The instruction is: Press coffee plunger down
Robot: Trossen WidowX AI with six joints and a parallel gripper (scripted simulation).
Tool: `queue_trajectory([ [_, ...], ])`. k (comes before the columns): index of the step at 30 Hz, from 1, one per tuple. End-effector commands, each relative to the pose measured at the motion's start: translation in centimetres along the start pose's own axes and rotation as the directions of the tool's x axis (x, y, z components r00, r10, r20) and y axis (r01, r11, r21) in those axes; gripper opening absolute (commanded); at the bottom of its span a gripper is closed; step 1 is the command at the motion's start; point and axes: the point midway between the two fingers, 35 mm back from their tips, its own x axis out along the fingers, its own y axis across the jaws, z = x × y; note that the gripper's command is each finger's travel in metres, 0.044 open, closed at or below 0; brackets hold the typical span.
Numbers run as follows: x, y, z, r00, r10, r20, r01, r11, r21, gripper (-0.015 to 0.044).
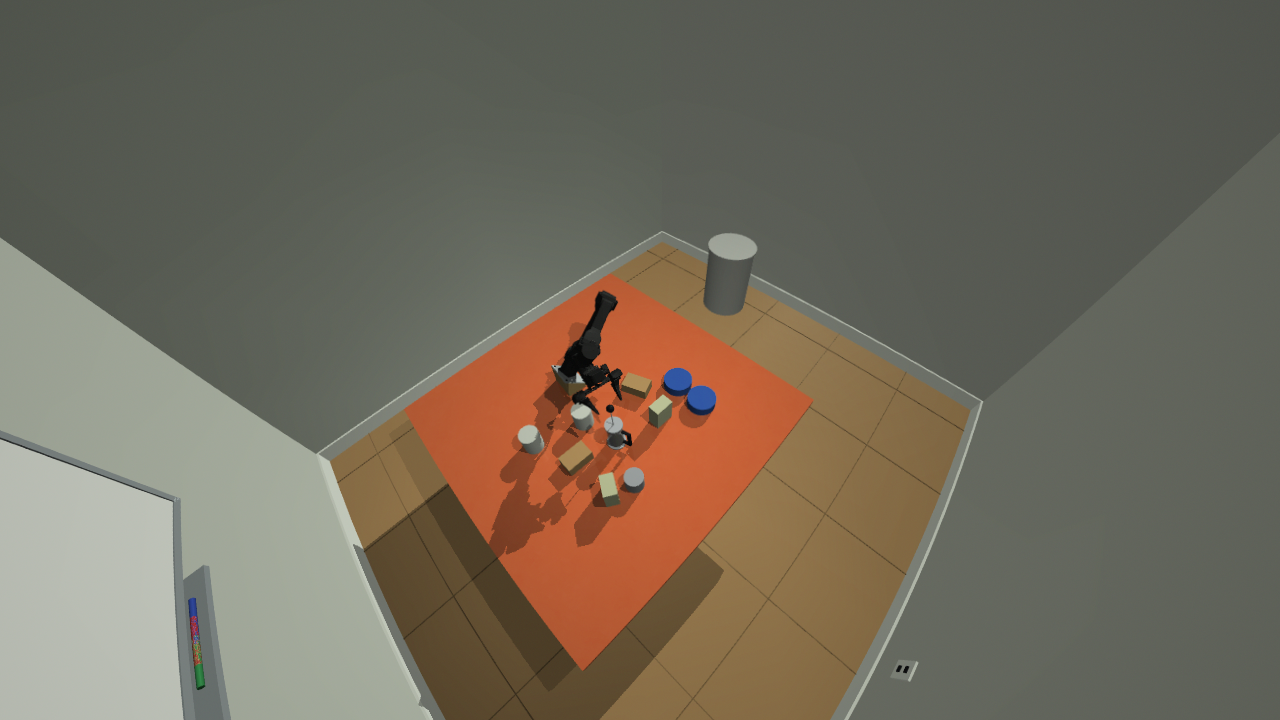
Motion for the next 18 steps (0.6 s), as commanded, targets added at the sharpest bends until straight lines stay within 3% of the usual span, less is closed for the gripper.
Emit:
queue_trajectory([
  [1, 0.72, -0.19, -0.11, 1.000, -0.003, 0.000, 0.003, 1.000, 0.009, 0.0440],
  [2, 0.75, -0.18, -0.11, 1.000, -0.003, 0.000, 0.003, 1.000, 0.009, 0.0440],
  [14, 0.75, -0.18, -0.11, 1.000, -0.003, 0.000, 0.003, 1.000, 0.009, 0.0125],
  [18, 0.75, -0.18, -0.11, 1.000, -0.003, 0.000, 0.003, 1.000, 0.009, 0.0113],
])
